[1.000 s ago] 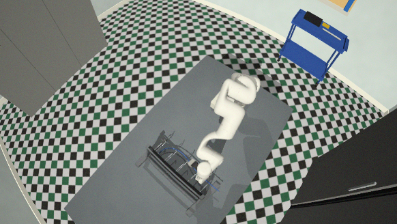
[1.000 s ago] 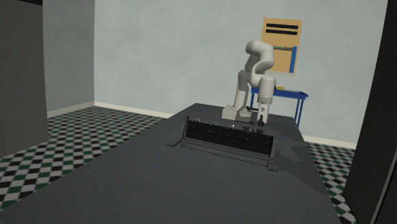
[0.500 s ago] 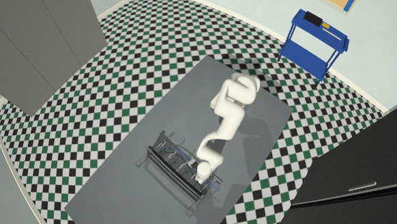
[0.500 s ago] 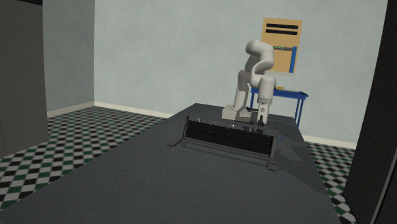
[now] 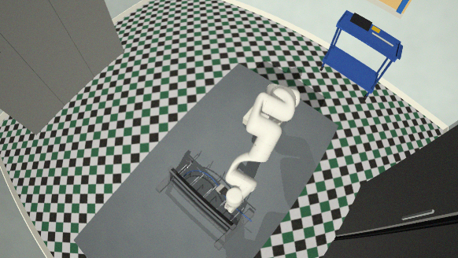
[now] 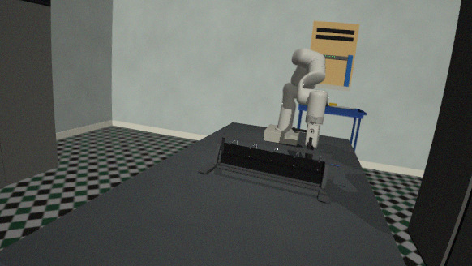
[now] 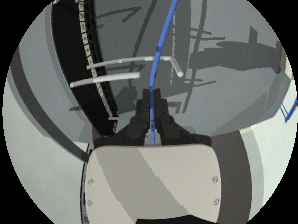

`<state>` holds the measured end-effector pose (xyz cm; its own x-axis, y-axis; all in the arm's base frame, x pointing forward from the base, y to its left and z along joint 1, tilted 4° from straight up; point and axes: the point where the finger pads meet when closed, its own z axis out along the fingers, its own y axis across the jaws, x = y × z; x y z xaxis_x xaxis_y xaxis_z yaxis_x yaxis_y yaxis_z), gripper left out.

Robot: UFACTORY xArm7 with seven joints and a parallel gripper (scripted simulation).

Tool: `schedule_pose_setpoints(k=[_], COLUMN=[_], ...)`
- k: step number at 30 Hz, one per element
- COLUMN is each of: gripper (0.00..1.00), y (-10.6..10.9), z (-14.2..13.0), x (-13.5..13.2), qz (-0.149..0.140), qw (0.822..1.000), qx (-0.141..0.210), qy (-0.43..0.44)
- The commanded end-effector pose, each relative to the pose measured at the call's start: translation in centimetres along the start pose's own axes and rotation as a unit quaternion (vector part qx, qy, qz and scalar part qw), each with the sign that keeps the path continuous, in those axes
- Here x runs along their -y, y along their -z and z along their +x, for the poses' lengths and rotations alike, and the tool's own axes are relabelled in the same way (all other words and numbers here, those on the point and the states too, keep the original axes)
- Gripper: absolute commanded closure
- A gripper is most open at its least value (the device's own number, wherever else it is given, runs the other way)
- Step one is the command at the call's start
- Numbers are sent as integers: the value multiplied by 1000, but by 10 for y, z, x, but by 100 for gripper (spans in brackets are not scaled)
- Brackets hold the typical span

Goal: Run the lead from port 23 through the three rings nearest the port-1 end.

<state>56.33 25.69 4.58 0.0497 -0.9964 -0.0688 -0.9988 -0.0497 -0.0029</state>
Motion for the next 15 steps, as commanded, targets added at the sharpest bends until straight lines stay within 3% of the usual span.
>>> schedule_pose_setpoints(k=[1,15], gripper=[100,100], y=[3,3], z=[0,0], x=[8,26], qz=[3,3], qw=[1000,1000], qx=[1,1], qy=[0,0])
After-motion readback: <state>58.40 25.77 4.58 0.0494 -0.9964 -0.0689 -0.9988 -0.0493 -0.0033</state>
